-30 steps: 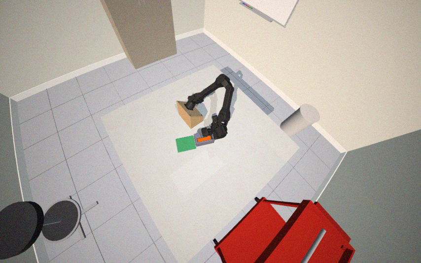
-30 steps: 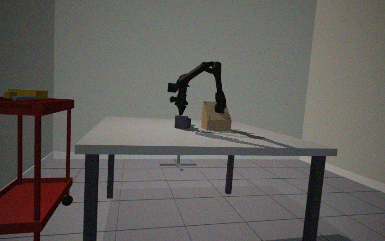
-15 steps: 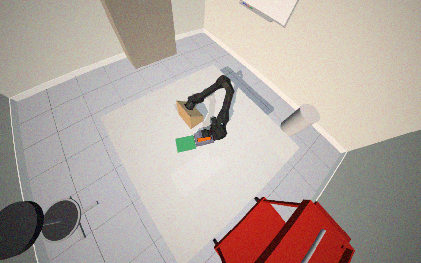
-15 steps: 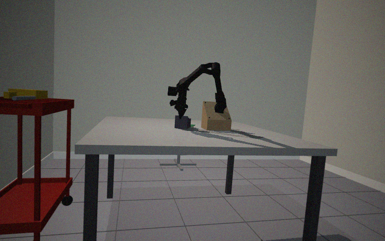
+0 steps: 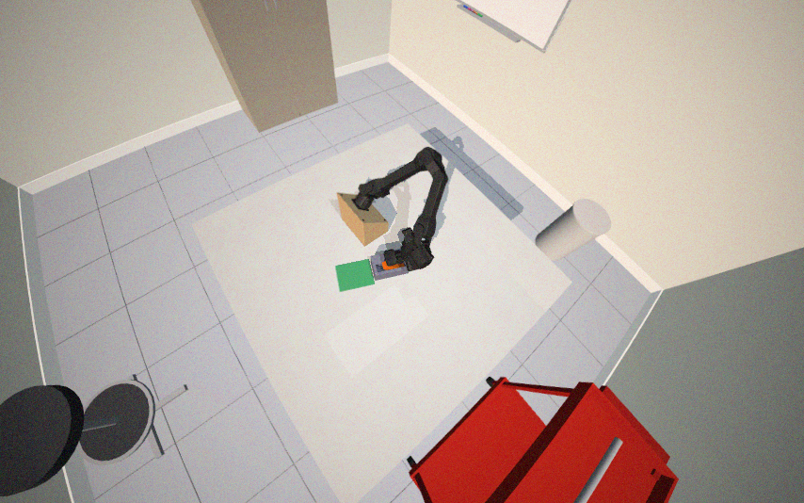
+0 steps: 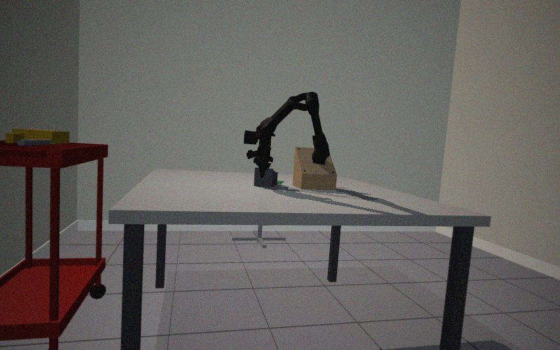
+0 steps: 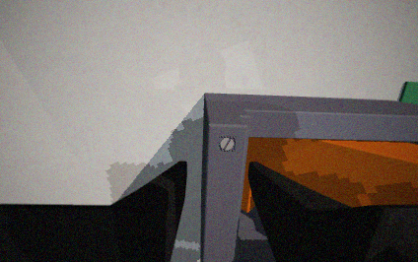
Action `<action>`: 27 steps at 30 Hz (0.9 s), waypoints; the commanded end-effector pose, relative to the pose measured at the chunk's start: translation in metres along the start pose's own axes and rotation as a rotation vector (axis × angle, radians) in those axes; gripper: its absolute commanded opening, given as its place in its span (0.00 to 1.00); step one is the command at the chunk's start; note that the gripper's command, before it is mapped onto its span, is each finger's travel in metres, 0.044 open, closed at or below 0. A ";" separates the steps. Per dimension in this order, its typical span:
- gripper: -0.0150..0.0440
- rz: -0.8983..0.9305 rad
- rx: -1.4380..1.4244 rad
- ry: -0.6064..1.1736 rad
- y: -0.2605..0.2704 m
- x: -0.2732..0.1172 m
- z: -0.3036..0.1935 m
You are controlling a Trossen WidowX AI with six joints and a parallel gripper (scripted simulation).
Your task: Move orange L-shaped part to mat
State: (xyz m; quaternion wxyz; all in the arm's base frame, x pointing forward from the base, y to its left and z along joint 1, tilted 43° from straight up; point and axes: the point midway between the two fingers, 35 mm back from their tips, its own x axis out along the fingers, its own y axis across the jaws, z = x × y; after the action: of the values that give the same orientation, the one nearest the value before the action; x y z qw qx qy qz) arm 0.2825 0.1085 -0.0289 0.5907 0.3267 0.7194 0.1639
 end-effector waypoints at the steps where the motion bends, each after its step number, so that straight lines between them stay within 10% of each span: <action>1: 0.56 0.004 0.012 0.009 -0.001 0.008 -0.002; 27: 0.56 0.005 0.006 0.001 0.003 0.002 0.000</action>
State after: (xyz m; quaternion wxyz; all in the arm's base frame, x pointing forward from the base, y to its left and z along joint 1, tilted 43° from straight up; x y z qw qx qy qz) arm 0.2827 0.1119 -0.0318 0.5901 0.3309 0.7179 0.1639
